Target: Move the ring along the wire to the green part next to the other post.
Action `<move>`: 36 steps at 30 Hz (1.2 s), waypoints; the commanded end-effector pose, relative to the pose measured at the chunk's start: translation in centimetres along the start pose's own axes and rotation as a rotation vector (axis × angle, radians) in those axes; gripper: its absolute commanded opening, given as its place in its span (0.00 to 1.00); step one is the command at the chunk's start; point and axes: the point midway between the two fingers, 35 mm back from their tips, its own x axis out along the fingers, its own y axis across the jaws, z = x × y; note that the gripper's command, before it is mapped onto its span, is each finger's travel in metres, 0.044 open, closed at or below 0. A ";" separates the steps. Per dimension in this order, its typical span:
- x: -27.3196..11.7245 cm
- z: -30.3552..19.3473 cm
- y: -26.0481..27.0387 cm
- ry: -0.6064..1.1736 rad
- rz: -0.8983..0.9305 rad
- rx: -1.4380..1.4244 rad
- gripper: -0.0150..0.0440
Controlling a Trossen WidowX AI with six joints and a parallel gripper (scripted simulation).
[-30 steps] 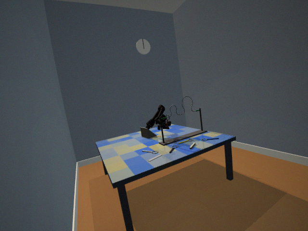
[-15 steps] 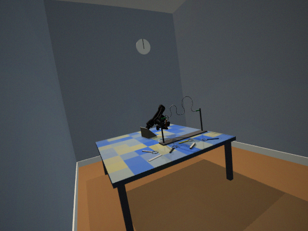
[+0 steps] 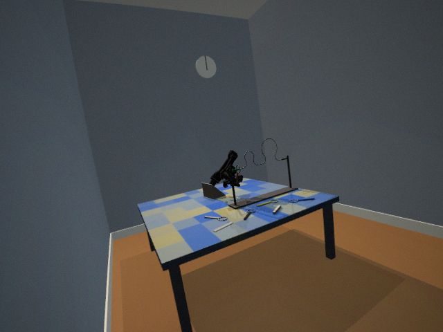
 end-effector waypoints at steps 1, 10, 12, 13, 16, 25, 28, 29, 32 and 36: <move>0.0 -0.2 -0.6 0.006 -0.004 0.000 0.00; 0.0 -0.4 -1.1 0.005 -0.004 0.000 0.00; 0.1 -0.7 -1.1 0.005 -0.004 0.000 0.00; 0.2 -0.8 -1.1 0.005 -0.004 0.001 0.00; 0.4 -1.3 -1.1 0.005 -0.004 0.001 0.00; 0.7 -2.1 -1.2 0.005 -0.003 0.001 0.00; 0.7 -2.1 -1.2 0.005 -0.003 0.001 0.00; 0.7 -2.1 -1.2 0.005 -0.003 0.001 0.00; 0.7 -2.1 -1.2 0.005 -0.003 0.001 0.00; 0.7 -2.1 -1.2 0.005 -0.003 0.001 0.00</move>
